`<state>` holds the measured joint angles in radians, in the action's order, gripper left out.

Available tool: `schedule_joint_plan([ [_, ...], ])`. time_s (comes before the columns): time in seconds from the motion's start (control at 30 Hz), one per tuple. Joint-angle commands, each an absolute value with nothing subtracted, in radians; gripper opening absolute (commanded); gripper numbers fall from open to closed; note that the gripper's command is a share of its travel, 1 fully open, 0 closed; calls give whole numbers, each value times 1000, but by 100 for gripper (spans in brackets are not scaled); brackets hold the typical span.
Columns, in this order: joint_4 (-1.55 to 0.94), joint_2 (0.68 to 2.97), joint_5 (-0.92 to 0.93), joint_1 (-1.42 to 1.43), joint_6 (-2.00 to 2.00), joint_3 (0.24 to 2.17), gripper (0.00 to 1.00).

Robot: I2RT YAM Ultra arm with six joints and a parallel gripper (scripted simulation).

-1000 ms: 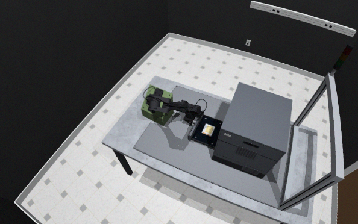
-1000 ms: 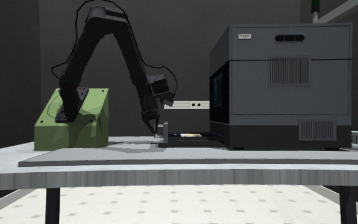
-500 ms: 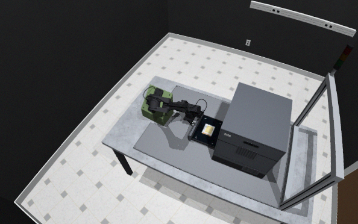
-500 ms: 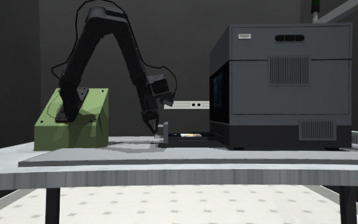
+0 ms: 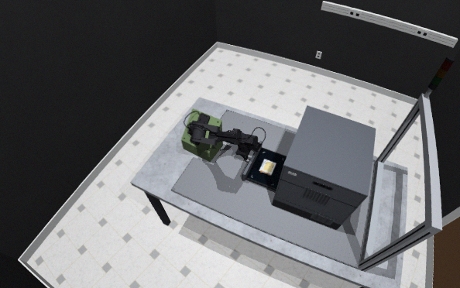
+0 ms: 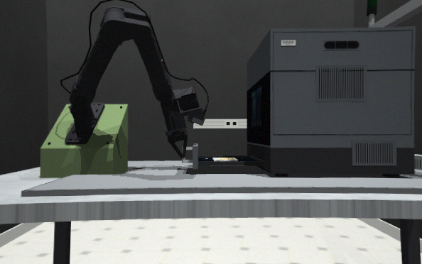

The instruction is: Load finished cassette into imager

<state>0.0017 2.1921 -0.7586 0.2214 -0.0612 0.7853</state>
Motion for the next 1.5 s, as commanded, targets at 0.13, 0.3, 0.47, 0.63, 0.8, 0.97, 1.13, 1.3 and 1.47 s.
schedule_joint_plan([
  [0.13, 282, 2190, -736, 210, -190, 664, 0],
  [0.3, 301, 2194, -731, 207, -205, 708, 0],
  [0.47, 291, 2204, -729, 204, -211, 733, 0],
  [0.63, 278, 2217, -727, 201, -215, 762, 0],
  [0.8, 269, 2228, -726, 198, -218, 785, 0],
  [0.97, 258, 2239, -725, 198, -221, 809, 0],
  [1.13, 243, 2250, -724, 194, -224, 837, 0],
  [1.3, 229, 2263, -723, 192, -227, 867, 0],
  [1.47, 224, 2269, -723, 196, -228, 878, 0],
])
